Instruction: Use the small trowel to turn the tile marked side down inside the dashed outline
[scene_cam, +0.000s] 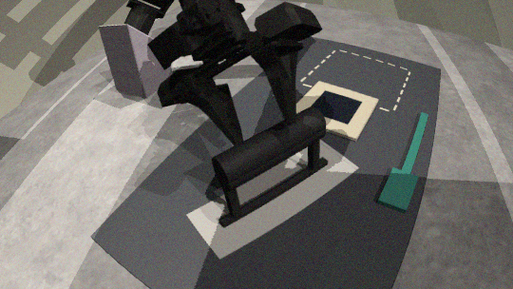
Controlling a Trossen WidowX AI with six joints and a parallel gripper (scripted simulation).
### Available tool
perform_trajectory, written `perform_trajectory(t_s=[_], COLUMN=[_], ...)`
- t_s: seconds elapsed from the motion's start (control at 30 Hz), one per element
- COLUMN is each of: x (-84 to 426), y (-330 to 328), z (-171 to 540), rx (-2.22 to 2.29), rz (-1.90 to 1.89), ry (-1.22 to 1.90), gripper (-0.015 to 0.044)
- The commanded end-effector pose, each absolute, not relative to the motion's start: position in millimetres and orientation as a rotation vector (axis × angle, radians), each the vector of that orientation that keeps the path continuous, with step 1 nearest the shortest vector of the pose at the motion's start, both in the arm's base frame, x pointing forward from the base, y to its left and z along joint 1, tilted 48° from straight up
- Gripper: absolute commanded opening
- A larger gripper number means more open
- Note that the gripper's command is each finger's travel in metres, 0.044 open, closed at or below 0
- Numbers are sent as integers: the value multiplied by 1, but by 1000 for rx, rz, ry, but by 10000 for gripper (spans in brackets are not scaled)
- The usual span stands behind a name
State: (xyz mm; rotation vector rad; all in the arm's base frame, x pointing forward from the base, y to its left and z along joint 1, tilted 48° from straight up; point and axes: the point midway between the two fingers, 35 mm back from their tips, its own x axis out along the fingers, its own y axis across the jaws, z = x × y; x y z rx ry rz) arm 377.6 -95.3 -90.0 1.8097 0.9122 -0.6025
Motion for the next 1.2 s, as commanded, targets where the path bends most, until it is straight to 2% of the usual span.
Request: perform_trajectory(t_s=[0.0, 0.5, 1.17], x=[375, 366, 384], y=[-91, -71, -66], z=[-88, -72, -86], rx=[1919, 2386, 2391], rz=[-652, -783, -784], ry=[856, 622, 619], gripper=[300, 300, 300])
